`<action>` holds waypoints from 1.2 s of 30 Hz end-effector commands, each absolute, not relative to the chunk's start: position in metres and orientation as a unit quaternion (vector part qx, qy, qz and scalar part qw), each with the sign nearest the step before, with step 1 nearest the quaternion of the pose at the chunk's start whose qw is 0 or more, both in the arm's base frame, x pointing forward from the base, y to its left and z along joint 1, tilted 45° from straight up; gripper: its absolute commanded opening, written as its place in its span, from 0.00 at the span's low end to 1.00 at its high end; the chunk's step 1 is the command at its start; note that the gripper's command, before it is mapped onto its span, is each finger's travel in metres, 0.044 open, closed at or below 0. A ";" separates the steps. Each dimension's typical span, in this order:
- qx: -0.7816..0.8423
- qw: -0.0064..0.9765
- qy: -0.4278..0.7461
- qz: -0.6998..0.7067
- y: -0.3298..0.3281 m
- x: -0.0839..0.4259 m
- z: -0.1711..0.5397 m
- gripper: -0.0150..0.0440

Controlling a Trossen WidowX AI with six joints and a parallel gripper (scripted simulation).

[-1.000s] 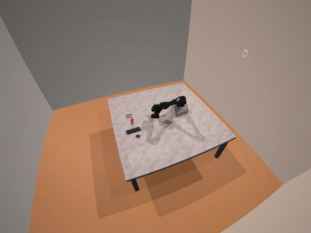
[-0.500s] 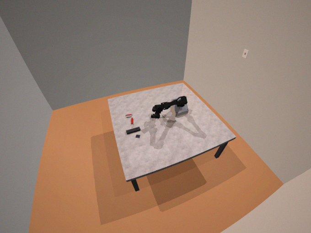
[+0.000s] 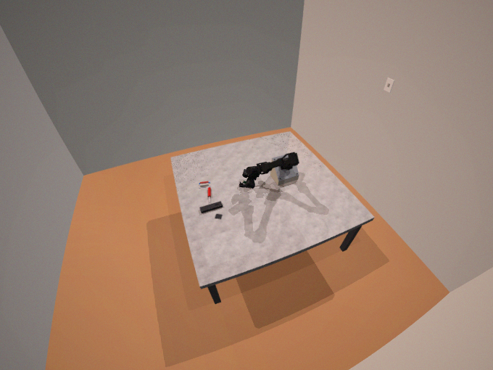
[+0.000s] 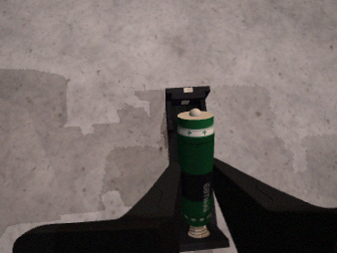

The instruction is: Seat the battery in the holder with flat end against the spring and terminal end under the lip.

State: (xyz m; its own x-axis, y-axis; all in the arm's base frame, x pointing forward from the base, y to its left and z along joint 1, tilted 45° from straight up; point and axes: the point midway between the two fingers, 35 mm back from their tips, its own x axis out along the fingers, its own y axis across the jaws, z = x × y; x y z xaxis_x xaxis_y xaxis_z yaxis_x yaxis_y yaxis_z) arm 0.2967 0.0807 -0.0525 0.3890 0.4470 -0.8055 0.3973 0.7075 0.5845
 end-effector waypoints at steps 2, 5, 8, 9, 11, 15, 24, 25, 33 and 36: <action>0.384 0.735 0.559 0.017 0.083 0.292 -0.053 0.36; 0.383 0.734 0.561 0.018 0.083 0.292 -0.053 0.36; 0.383 0.732 0.563 0.018 0.083 0.292 -0.054 0.36; 0.383 0.732 0.564 0.018 0.083 0.291 -0.054 0.36; 0.382 0.732 0.564 0.018 0.083 0.291 -0.054 0.36; 0.382 0.732 0.564 0.018 0.083 0.291 -0.054 0.36; 0.376 0.721 0.582 0.022 0.083 0.294 -0.057 0.36; 0.374 0.720 0.584 0.023 0.083 0.294 -0.058 0.36; 0.368 0.709 0.601 0.028 0.083 0.296 -0.060 0.36; 0.366 0.705 0.607 0.029 0.083 0.297 -0.061 0.36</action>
